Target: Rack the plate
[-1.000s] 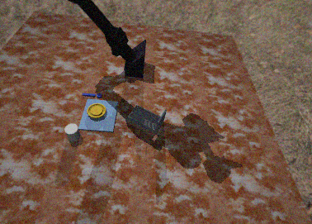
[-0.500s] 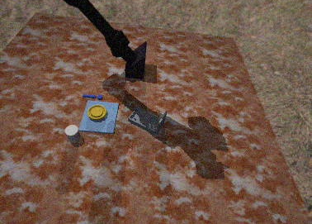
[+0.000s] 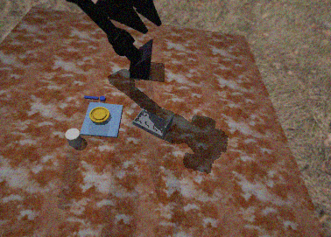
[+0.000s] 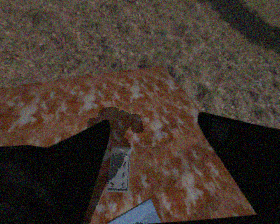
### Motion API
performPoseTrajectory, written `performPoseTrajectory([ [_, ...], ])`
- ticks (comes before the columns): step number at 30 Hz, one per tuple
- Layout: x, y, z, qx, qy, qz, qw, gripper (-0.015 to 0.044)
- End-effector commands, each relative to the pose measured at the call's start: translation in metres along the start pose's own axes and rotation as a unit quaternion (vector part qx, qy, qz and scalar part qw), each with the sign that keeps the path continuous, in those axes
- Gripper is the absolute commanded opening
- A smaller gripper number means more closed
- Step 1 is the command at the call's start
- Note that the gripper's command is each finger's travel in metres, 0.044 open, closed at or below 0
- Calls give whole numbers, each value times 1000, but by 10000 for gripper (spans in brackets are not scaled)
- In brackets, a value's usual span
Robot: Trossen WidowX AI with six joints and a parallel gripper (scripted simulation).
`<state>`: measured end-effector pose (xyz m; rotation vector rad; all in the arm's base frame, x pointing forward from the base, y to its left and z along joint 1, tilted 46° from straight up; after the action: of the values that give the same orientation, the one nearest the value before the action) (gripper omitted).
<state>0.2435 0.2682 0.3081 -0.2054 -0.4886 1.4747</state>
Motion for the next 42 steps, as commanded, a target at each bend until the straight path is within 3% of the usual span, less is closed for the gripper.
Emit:
performPoseTrajectory([
  [1,-15,-7,-12,-8,34,-45,998,400],
  [20,-111,-32,-66,-69,222,-287,929,400],
  [42,-239,-16,-98,-181,415,-500,739,400],
])
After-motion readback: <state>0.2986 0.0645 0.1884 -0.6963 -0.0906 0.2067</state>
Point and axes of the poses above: the point midway between the two fingers, 35 mm back from their tips, its own z axis back along the fingers, its own y axis across the jaws, x = y × z, the point moved 10 cm from there along z, back along the fingers, and after that the axes turned 3 degrees about -z, right-handed, at the moved point
